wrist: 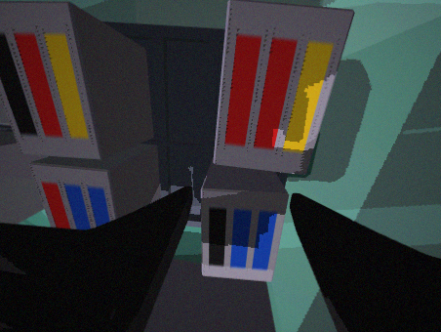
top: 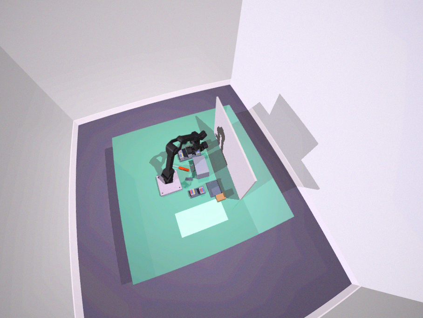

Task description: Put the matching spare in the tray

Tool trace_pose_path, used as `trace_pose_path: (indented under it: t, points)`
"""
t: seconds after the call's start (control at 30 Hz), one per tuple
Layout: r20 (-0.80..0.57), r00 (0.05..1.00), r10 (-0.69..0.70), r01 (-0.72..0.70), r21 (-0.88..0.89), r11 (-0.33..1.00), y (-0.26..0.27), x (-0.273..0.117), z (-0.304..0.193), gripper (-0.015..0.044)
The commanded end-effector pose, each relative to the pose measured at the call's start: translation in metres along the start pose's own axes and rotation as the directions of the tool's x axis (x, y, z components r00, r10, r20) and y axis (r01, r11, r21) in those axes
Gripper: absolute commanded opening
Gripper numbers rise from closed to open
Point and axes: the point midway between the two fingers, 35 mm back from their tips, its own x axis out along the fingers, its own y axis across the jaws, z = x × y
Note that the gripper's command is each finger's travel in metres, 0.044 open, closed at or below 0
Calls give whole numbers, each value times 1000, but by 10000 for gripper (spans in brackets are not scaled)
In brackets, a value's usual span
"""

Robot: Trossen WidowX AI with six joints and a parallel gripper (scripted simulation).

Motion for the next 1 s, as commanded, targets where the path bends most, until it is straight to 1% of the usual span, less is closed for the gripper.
trace_pose_path:
  t: [0.0,0.17,0.43,0.57,0.6,0.87,0.97]
  points:
    - [-4,1000,0,0,-4,1000,0,1,-1,300]
    - [0,1000,0,0,0,1000,0,0,0,169]
    - [0,1000,0,0,0,1000,0,0,0,115]
    - [0,1000,0,0,0,1000,0,0,0,10]
    - [0,1000,0,0,0,1000,0,0,0,0]
    - [0,1000,0,0,0,1000,0,-1,0,0]
    - [-1,1000,0,0,-1,1000,-1,-16,1,0]
